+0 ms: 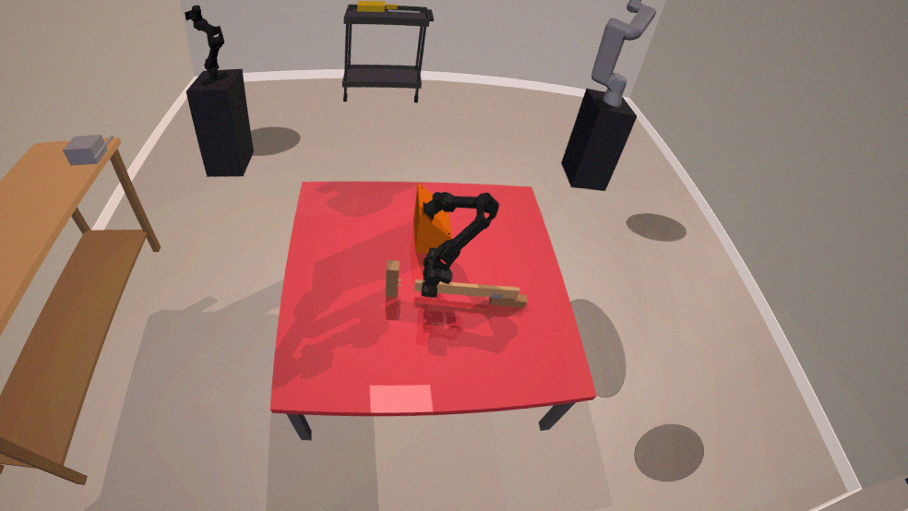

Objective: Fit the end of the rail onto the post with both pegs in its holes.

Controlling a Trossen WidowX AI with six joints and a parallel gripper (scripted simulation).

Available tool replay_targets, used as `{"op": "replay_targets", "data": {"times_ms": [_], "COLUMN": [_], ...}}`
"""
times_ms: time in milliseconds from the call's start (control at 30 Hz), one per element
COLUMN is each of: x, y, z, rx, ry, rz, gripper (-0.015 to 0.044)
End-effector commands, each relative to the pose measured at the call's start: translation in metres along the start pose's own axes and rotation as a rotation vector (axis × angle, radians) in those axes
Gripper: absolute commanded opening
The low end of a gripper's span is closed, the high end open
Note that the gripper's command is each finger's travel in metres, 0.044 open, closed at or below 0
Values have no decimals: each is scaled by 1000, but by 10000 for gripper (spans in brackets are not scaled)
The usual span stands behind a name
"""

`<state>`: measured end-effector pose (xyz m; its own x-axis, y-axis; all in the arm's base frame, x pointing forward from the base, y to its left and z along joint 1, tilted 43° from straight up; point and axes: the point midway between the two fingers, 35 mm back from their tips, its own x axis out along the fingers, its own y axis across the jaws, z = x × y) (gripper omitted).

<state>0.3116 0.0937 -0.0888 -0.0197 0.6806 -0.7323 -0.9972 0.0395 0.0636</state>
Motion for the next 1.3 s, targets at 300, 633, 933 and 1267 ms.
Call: {"op": "replay_targets", "data": {"times_ms": [300,633,933,1267], "x": [-9,-10,-7,-9], "y": [-1,-1,-1,0], "z": [0,0,0,0], "rx": [1,1,1,1], "ry": [-8,-8,-8,-8], "rz": [-7,-7,-7,-7], "gripper": [0,0,0,0]}}
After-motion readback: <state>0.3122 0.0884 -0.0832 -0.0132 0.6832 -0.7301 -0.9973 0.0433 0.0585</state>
